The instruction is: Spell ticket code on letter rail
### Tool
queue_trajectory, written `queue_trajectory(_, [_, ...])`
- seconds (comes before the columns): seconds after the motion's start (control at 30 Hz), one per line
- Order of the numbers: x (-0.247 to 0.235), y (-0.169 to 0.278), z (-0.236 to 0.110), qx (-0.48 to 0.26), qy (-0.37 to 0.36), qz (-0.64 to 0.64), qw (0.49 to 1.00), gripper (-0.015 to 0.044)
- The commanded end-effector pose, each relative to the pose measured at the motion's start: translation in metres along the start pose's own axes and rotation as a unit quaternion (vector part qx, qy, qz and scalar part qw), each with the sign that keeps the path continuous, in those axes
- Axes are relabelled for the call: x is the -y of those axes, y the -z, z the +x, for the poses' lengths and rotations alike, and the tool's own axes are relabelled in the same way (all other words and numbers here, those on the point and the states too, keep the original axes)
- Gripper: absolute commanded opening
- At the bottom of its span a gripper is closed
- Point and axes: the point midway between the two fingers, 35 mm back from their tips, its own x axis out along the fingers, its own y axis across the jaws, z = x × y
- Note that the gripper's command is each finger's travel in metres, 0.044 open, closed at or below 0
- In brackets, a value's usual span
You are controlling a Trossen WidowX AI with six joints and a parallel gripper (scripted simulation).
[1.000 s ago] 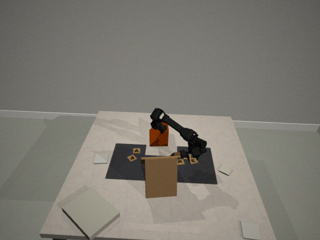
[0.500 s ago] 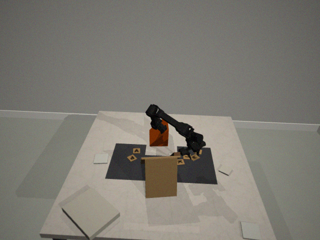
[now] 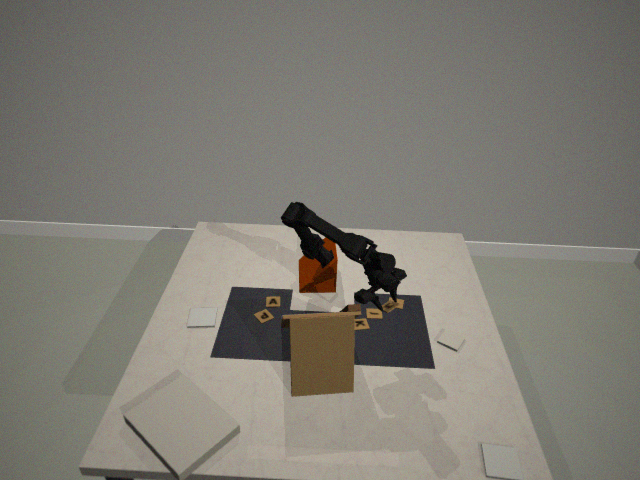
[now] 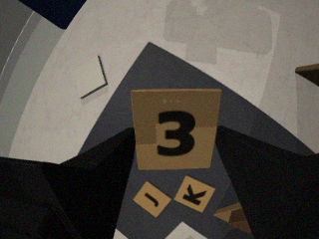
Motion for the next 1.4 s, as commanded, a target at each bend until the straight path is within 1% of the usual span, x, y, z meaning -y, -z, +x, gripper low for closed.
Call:
queue_trajectory(0.0, [0.004, -0.008, -0.017, 0.027, -0.011, -0.019, 0.999, 0.0])
queue_trajectory(0.43, [0.042, -0.02, -0.062, 0.103, -0.025, -0.03, 0.994, 0.0])
queue_trajectory(0.77, [0.078, -0.038, -0.113, 0.194, -0.03, -0.02, 0.98, 0.0])
queue_trajectory(1.03, [0.116, -0.033, -0.131, 0.23, -0.019, -0.019, 0.973, 0.0])
queue_trajectory(1.37, [0.179, -0.008, -0.144, 0.248, 0.016, 0.005, 0.969, 0.0])
